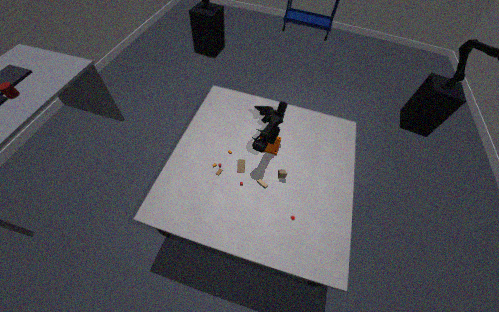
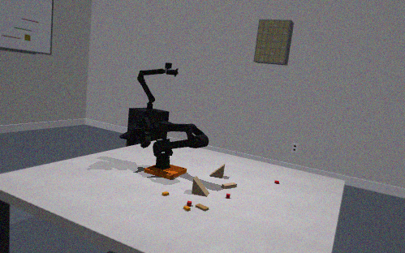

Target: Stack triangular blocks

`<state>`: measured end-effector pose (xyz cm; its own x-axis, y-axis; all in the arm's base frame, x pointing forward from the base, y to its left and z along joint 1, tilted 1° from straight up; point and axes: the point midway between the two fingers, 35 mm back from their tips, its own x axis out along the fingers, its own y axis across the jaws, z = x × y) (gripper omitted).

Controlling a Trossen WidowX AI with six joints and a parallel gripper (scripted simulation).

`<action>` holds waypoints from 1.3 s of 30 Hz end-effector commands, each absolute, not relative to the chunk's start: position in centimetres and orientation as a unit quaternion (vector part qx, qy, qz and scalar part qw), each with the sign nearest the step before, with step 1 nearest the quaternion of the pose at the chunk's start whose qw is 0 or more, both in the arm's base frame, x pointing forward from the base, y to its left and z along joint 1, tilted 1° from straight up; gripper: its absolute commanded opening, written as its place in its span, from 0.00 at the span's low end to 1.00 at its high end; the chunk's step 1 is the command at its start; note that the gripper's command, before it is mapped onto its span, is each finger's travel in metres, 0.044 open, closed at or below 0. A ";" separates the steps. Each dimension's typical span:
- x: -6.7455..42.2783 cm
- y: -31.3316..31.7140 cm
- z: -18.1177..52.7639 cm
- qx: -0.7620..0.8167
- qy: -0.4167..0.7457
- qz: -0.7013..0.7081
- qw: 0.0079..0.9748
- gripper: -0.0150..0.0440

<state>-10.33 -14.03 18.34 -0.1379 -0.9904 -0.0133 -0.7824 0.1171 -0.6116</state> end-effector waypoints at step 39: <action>-0.7 26.6 18.2 0.463 0.228 -0.822 -0.241 1.00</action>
